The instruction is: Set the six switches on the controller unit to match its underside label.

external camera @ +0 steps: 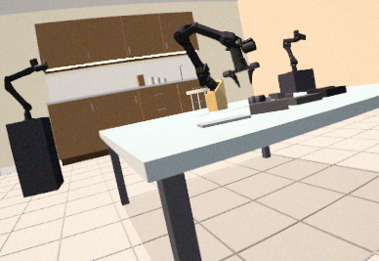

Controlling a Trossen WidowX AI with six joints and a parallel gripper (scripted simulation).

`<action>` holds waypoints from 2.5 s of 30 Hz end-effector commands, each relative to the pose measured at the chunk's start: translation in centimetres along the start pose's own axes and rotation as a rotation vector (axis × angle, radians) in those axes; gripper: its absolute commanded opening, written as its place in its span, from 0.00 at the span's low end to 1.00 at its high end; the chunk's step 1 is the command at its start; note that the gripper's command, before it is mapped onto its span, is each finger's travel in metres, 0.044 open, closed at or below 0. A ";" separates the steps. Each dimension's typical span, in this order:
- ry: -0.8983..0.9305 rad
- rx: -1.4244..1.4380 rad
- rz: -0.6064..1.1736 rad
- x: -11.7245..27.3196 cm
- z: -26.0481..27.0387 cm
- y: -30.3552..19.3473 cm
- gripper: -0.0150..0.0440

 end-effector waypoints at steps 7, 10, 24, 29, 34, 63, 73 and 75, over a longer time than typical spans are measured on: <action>-0.003 -0.006 -0.003 0.2 -0.1 0.0 0.30; -0.003 -0.006 -0.003 0.2 -0.1 0.0 0.25; -0.003 -0.002 0.000 0.2 -0.1 0.0 0.39; -0.003 -0.002 0.000 0.2 -0.1 0.0 0.61; -0.003 -0.002 0.000 0.2 -0.1 0.0 0.83; 0.356 -0.018 -0.040 -5.4 -12.5 3.3 0.25; 0.381 -0.019 -0.039 -6.1 -13.2 3.7 0.25; 0.377 -0.012 -0.037 -6.0 -12.9 3.7 0.25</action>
Point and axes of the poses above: the point midway between the two fingers, 35 mm back from their tips, its own x axis back along the fingers, its own z axis across the jaws, y = z × x, the point moved 6 cm from there along x, back along the fingers, and after that the axes turned 4 degrees about x, right-handed, at the moved point
